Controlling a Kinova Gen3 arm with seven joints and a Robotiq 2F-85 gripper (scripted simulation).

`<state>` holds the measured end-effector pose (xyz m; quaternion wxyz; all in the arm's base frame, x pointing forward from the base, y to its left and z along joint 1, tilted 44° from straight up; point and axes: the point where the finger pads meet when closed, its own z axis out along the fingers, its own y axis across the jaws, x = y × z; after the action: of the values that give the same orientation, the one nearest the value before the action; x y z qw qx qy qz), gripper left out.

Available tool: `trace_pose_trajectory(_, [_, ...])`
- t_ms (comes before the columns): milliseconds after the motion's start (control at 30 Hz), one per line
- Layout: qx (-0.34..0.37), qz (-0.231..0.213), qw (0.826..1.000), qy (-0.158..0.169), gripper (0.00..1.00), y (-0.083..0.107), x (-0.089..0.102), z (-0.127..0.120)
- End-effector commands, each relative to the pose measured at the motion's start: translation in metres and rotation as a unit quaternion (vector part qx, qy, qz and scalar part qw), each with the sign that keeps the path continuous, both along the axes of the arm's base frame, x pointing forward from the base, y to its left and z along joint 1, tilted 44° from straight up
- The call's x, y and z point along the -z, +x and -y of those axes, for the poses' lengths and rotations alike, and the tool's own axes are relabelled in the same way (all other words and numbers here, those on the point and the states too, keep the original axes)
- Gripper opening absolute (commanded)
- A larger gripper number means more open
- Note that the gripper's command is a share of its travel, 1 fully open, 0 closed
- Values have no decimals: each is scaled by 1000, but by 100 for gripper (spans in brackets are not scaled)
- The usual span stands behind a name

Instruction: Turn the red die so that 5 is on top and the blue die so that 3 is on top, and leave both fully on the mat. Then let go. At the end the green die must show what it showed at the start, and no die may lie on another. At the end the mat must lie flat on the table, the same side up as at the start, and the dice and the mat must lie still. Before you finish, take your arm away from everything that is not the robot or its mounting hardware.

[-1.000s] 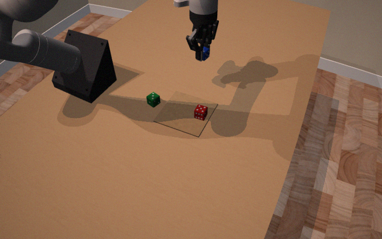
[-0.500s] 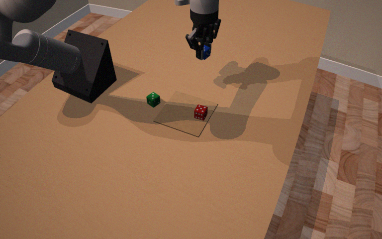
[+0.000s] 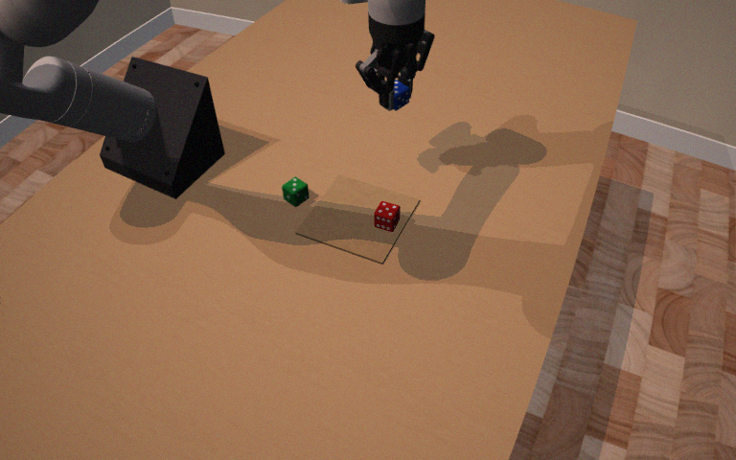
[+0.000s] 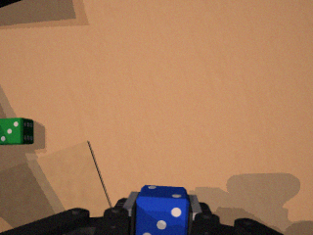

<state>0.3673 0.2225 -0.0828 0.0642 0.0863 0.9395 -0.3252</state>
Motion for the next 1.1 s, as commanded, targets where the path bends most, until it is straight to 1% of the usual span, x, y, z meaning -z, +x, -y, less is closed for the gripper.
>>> trace_pose_trajectory(0, [9, 9, 1000, 8, 26, 6, -8, -2])
trace_pose_trajectory(33, [9, 9, 1000, 8, 26, 6, -8, -2])
trace_pose_trajectory(300, [69, 43, 996, 40, 26, 16, -25, -7])
trace_pose_trajectory(533, [133, 78, 985, 74, 26, 28, -45, -13])
trace_pose_trajectory(600, [133, 78, 985, 74, 26, 28, -45, -13])
trace_pose_trajectory(833, [208, 117, 965, 111, 26, 41, -70, -18])
trace_pose_trajectory(967, [256, 141, 947, 133, 26, 50, -87, -20])
trace_pose_trajectory(1067, [293, 159, 931, 149, 26, 57, -101, -21])
